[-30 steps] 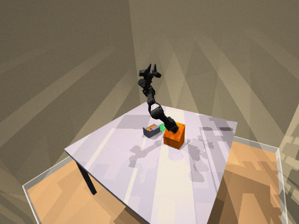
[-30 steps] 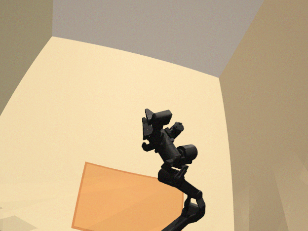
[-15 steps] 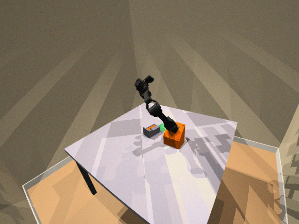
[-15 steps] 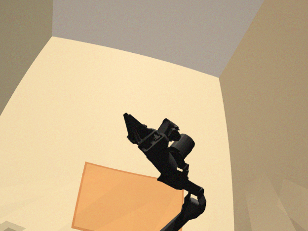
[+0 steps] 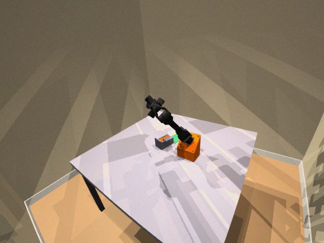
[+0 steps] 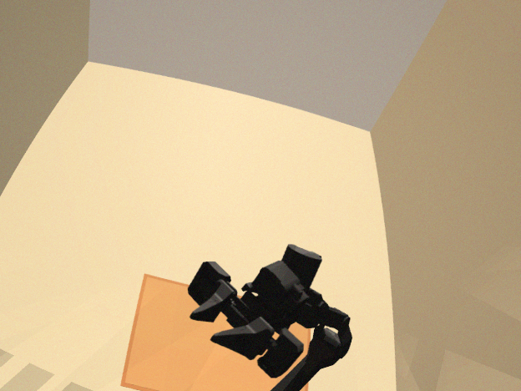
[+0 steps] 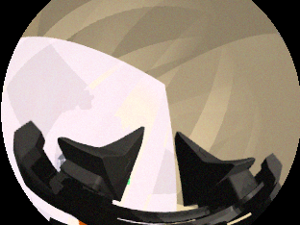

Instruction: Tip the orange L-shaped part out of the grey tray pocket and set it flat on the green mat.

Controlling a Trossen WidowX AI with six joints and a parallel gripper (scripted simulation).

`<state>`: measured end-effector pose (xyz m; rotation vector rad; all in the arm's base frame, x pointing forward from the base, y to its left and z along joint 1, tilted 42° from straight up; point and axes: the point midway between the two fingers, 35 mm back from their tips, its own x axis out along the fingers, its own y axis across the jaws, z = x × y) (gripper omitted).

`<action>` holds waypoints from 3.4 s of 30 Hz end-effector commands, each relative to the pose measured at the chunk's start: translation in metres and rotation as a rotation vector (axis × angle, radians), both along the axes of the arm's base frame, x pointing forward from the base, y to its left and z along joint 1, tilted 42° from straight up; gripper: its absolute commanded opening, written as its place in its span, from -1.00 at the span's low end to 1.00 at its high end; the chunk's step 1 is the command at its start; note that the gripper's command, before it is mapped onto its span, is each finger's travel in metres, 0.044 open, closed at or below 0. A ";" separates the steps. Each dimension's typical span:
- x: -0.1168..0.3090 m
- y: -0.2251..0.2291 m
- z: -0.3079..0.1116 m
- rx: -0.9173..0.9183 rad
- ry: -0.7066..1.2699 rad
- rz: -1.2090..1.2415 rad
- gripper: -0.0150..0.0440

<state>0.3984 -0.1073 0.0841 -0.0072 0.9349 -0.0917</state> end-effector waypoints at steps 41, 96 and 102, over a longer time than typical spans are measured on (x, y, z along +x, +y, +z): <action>-0.127 0.222 -0.083 0.799 0.726 0.216 0.12; -0.124 0.234 -0.083 0.796 0.725 0.215 0.12; -0.118 0.175 -0.031 0.796 0.726 0.215 0.12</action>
